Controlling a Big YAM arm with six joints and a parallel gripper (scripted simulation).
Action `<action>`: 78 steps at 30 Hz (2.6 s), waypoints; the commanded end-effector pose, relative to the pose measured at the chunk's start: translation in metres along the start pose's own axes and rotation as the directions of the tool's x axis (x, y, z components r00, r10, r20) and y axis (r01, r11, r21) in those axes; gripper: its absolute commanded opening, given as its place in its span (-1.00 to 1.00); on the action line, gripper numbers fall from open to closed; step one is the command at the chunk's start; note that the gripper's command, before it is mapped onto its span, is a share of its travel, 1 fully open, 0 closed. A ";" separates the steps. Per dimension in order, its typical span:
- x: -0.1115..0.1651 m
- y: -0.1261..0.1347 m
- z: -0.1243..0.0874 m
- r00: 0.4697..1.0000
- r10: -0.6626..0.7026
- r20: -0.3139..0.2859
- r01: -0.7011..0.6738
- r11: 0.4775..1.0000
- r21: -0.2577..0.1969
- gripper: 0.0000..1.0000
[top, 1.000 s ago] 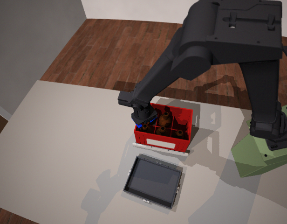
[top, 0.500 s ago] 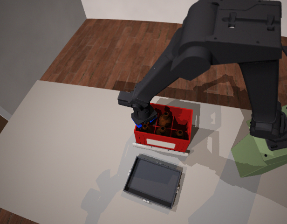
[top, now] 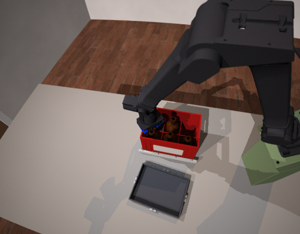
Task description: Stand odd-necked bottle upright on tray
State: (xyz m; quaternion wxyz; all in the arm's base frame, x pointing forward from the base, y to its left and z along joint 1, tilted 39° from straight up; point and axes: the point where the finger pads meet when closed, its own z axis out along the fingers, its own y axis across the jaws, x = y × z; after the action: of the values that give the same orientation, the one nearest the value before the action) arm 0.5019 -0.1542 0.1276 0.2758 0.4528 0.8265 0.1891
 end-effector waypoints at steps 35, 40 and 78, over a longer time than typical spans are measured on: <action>0.000 0.007 0.000 1.000 0.002 0.005 -0.002 1.000 -0.009 0.21; 0.000 0.007 0.000 1.000 0.002 0.005 -0.002 1.000 -0.009 0.21; 0.001 0.006 0.000 1.000 0.002 0.004 -0.002 1.000 -0.008 0.21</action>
State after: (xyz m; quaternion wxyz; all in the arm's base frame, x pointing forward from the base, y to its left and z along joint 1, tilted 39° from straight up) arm 0.5019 -0.1542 0.1276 0.2758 0.4529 0.8265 0.1891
